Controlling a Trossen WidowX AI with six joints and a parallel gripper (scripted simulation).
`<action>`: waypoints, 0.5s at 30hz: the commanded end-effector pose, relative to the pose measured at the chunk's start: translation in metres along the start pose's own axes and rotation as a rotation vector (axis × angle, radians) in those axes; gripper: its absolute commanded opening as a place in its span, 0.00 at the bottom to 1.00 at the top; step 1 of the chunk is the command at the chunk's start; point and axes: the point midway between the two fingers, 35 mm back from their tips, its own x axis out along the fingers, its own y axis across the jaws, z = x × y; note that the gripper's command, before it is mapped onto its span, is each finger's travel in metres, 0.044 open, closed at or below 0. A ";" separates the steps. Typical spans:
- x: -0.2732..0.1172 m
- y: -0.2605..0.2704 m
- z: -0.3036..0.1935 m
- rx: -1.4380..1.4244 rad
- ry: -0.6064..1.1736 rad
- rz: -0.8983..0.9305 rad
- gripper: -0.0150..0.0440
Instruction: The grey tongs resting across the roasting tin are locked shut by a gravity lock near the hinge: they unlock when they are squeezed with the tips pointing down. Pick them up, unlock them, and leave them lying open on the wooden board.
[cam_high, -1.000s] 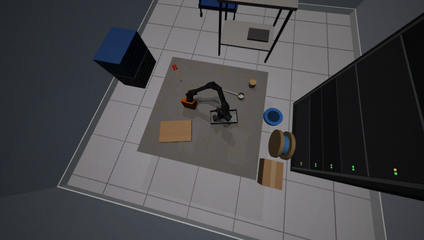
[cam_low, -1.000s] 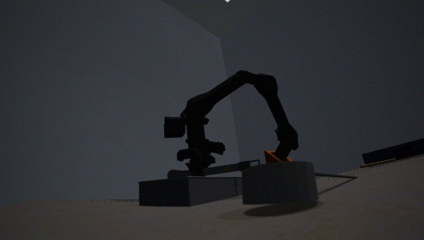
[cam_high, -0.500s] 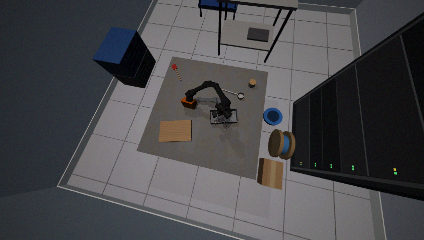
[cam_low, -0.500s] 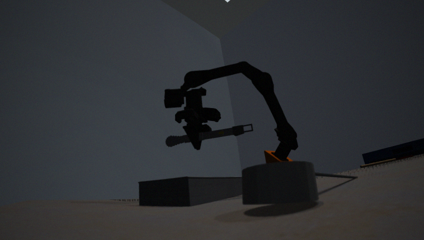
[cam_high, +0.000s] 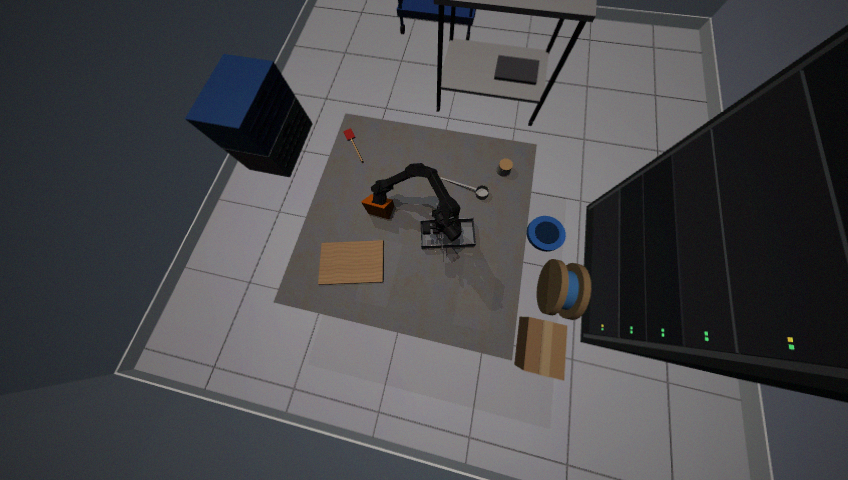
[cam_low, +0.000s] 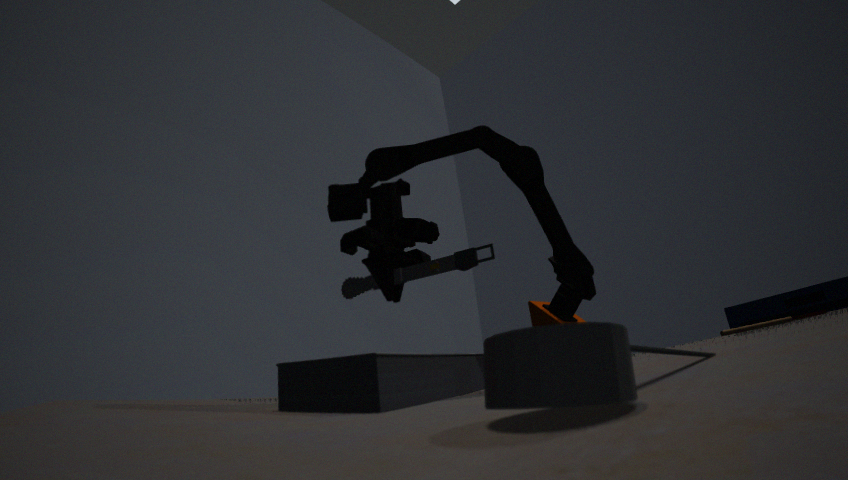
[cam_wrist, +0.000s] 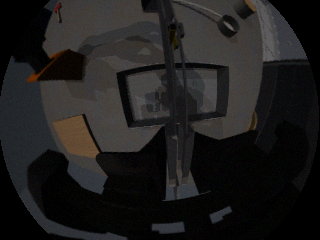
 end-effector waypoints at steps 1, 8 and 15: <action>-0.004 0.007 -0.008 0.159 0.010 -0.006 0.00; -0.006 0.017 -0.020 0.431 0.015 -0.008 0.00; -0.008 0.027 -0.031 0.703 0.020 -0.011 0.00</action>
